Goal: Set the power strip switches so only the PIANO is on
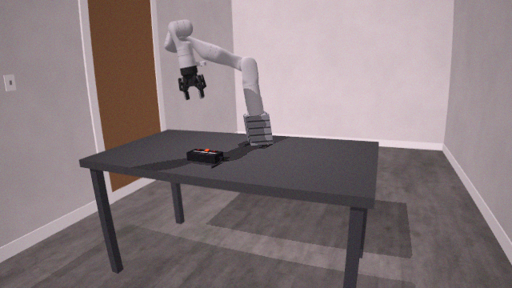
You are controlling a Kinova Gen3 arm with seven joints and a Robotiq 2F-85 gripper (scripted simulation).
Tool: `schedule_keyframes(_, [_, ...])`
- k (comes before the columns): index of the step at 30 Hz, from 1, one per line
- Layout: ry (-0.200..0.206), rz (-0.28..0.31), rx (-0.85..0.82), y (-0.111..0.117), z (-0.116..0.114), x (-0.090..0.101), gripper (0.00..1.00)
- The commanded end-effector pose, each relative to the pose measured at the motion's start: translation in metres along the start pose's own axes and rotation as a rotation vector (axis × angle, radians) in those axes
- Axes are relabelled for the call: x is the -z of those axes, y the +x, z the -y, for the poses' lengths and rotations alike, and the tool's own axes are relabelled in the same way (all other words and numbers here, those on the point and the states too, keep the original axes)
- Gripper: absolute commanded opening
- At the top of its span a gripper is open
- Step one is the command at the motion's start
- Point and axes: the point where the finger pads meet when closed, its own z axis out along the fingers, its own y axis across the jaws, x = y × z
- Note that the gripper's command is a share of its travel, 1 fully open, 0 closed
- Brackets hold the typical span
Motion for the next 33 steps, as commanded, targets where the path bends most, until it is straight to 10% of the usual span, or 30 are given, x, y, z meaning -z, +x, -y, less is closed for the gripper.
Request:
schedule_keyframes(1, [0.002,0.011,-0.005,0.000,0.001,0.007,1.00])
schedule_keyframes(33, [-0.071,0.020,-0.236,0.001,-0.017,-0.019,1.00])
